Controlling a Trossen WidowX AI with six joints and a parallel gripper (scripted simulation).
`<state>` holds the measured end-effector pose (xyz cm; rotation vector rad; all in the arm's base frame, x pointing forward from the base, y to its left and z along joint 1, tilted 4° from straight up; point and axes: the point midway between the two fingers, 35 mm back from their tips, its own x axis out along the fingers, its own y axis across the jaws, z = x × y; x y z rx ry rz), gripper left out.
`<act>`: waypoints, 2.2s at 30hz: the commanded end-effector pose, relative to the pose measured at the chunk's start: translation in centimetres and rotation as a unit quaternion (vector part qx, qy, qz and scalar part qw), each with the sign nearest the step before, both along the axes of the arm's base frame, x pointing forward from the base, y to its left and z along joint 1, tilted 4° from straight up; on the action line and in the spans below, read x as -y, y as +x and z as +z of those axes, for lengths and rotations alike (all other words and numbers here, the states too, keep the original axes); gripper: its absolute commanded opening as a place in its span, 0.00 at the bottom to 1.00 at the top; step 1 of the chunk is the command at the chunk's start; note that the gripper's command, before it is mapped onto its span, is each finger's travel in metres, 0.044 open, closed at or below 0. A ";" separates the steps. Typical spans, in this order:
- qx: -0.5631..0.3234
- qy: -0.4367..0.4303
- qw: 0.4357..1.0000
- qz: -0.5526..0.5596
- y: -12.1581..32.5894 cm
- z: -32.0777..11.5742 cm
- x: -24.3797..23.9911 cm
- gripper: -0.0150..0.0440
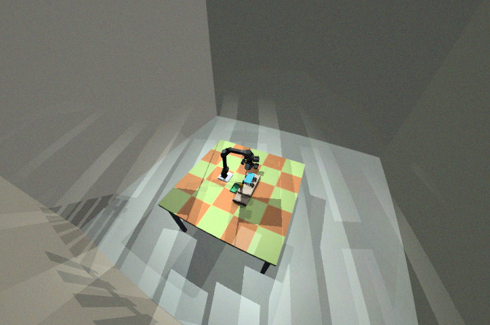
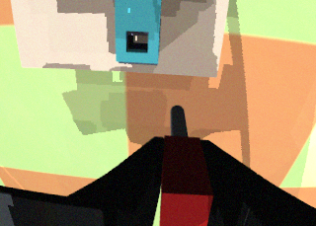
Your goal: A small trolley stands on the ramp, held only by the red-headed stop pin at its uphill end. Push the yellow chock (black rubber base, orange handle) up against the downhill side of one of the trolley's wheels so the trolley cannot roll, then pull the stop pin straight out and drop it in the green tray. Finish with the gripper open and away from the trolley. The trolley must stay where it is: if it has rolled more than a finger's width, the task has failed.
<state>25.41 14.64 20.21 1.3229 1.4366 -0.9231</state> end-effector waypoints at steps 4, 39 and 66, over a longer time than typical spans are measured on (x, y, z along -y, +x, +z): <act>0.004 0.000 1.000 -0.003 -2.4 -0.2 0.3 0.25; 0.003 -0.003 1.000 -0.003 -4.7 -1.6 7.2 0.25; 0.003 -0.007 1.000 -0.003 -3.6 -2.9 16.5 0.25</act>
